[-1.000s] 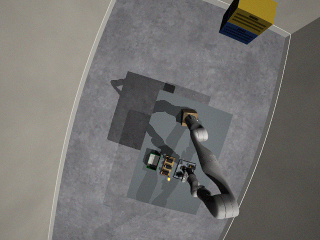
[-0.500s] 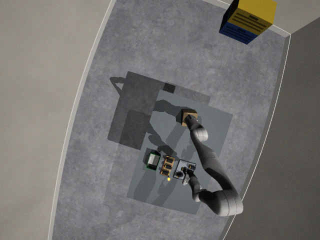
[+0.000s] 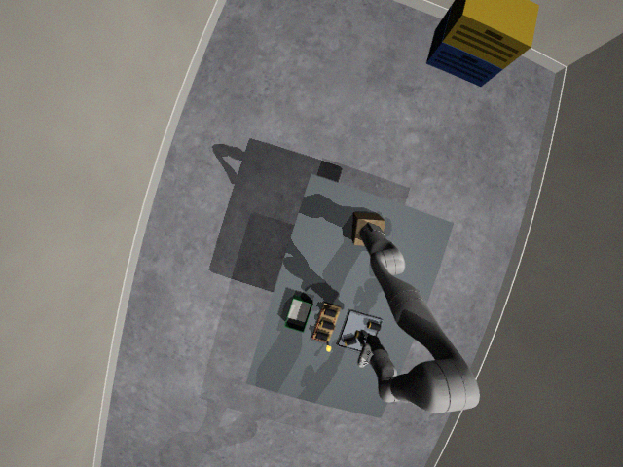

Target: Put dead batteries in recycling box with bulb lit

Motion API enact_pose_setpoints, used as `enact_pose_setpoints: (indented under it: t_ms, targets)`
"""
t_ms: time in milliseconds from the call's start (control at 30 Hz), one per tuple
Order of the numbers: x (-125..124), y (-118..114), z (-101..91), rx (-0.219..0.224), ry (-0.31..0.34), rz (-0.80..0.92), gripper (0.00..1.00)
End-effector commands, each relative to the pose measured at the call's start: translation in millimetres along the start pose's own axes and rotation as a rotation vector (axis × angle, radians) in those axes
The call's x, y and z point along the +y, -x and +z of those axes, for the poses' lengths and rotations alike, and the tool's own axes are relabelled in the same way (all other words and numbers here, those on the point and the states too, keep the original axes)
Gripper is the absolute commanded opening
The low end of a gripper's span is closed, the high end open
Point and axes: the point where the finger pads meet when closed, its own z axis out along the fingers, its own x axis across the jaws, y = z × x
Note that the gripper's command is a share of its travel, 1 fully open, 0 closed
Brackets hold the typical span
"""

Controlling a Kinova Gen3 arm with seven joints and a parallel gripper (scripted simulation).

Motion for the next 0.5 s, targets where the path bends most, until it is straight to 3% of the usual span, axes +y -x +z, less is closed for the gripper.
enact_pose_setpoints:
  t_ms: [0,467]
  targets:
    - [0.5,1.1,-1.8,-0.005,0.002,0.000,0.57]
    - [-2.8,1.1,-1.8,-0.004,0.002,0.000,0.57]
